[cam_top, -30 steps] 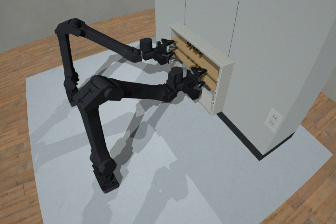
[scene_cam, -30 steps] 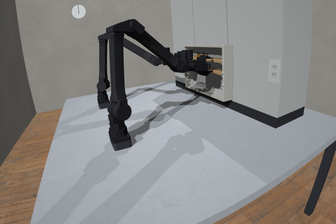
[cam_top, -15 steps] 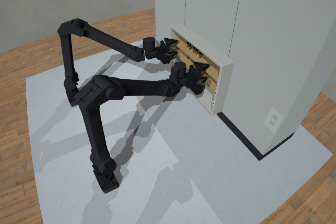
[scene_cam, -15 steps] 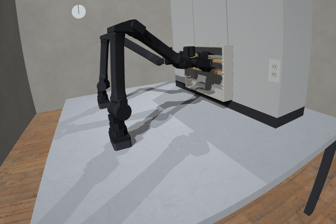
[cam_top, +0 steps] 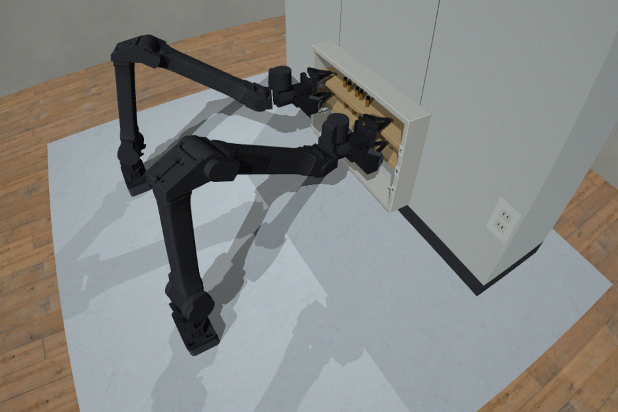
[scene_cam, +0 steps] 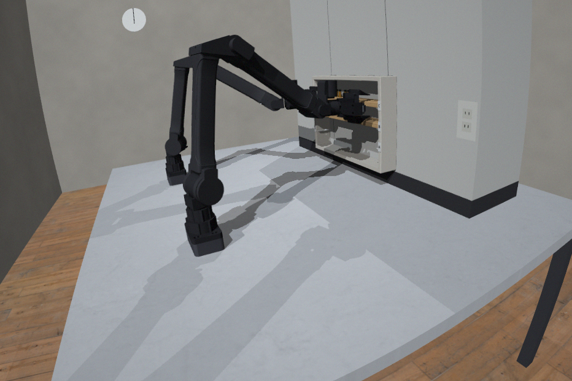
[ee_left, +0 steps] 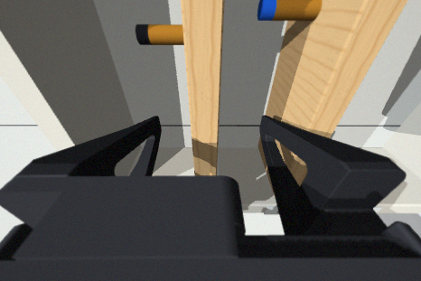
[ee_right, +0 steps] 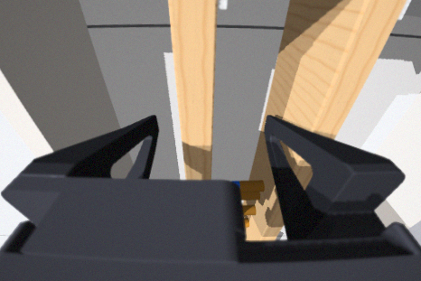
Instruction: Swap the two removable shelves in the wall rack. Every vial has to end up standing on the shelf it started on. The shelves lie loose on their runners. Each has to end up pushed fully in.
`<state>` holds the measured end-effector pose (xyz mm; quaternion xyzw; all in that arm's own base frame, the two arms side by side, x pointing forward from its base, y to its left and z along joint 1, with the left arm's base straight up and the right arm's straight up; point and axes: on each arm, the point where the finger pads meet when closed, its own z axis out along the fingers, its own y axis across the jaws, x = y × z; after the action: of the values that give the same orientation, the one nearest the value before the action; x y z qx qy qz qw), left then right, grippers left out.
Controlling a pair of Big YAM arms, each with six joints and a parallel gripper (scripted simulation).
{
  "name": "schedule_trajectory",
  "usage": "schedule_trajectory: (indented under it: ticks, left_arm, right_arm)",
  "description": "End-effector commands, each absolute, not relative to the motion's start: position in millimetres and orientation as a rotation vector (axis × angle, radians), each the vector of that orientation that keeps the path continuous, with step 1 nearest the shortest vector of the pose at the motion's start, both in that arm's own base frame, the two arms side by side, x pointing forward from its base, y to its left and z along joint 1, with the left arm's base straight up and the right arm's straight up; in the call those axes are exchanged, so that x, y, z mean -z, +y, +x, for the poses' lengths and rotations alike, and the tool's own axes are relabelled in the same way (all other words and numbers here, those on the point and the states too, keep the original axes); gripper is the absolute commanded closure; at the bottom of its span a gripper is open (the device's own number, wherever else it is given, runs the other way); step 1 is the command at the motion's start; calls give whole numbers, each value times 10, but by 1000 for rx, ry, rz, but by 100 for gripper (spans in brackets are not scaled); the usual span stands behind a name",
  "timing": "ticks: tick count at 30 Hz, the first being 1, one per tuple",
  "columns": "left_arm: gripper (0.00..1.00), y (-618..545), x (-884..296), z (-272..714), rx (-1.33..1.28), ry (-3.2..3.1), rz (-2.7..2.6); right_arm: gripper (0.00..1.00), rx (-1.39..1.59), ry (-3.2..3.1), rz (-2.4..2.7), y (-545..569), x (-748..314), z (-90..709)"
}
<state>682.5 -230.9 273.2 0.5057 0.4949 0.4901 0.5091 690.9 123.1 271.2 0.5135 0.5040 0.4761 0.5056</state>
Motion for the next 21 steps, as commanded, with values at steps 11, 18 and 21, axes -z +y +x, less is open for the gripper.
schedule_trajectory:
  ticks: [11,18,21]
  left_arm:
    - [16,-2327,-2934,7213,-1196,1175,1191]
    - [41,-2418,-2920,7106,-1186,1164,1195]
    - [66,-2406,-2908,7096,-1186,1166,1197]
  right_arm:
    - [16,-1189,1152,1218,1132,-3056,7159]
    - [66,-1198,1148,1212,1169,-3124,7106]
    - [79,-1201,1143,1209,1167,-3168,7081]
